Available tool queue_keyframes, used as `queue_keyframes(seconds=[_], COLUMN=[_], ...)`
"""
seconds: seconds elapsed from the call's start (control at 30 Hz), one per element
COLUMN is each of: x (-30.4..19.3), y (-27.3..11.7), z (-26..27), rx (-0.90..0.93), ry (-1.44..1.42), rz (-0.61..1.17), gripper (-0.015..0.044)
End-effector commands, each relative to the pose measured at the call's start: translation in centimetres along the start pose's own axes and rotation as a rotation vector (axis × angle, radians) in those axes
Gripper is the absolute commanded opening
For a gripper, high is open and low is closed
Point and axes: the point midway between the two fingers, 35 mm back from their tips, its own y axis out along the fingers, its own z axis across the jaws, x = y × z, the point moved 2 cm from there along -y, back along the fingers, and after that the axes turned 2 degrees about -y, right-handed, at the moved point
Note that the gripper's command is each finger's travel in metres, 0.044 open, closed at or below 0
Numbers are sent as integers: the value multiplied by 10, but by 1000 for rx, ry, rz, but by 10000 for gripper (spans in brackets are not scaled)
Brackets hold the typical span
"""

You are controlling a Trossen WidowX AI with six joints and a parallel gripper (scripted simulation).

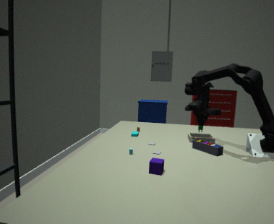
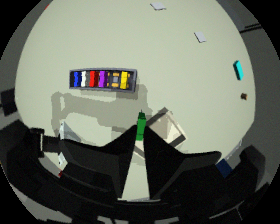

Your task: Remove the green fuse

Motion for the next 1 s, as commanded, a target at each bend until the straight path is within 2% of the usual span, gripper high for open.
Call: queue_keyframes(seconds=[0.0, 0.37, 0.97], x=[-20, -78, -79], y=[-2, 2, 23], z=[-17, -50, -51], rx=[-8, -5, -5], ry=[-6, -8, -9], rz=[4, 2, 1], gripper=[0, 0, 0])
